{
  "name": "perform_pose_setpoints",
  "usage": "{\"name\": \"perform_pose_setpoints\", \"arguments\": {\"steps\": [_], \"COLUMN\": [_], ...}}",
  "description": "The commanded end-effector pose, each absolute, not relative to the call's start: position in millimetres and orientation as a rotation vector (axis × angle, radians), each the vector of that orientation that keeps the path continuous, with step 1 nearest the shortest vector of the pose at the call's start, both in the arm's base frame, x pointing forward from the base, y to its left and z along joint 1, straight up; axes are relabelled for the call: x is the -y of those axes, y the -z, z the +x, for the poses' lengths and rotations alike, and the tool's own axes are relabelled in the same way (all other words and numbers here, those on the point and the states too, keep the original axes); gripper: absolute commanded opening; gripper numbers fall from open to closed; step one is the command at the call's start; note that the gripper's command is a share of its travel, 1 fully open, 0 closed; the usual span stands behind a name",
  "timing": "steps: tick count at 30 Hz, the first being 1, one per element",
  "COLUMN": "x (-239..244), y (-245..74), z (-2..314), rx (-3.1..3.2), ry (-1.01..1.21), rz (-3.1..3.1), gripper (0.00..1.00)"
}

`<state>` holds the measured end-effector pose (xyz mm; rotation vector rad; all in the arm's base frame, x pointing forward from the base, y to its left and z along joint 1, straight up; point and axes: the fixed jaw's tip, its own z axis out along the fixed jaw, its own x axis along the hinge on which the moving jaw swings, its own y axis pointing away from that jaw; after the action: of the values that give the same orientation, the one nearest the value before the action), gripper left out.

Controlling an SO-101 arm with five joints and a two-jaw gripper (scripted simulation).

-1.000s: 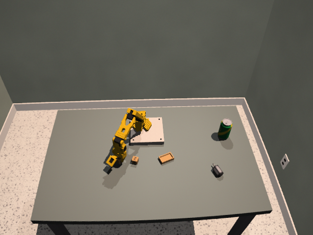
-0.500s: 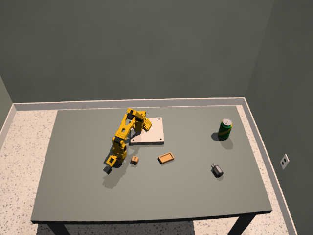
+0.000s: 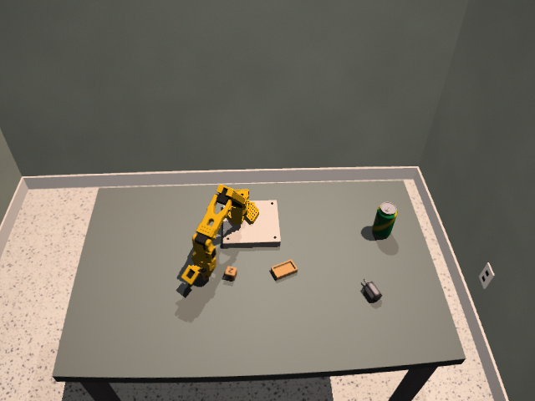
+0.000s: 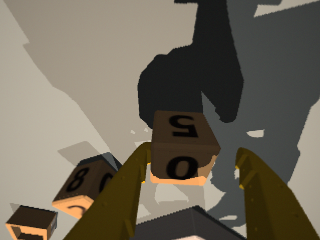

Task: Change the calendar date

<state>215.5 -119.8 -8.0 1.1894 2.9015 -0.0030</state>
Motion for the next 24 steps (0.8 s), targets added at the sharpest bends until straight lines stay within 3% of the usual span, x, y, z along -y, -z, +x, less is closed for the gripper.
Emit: {"name": "perform_pose_setpoints", "arguments": {"steps": [1,15,24], "x": [116,116,117], "y": [13,11,-13], "z": [213,214,216], "rx": [-2.921,-2.921,-2.921], "ry": [-0.003,-0.003,-0.003], "rz": [1.193,1.193,1.193], "gripper": [0.34,0.36,0.36]}}
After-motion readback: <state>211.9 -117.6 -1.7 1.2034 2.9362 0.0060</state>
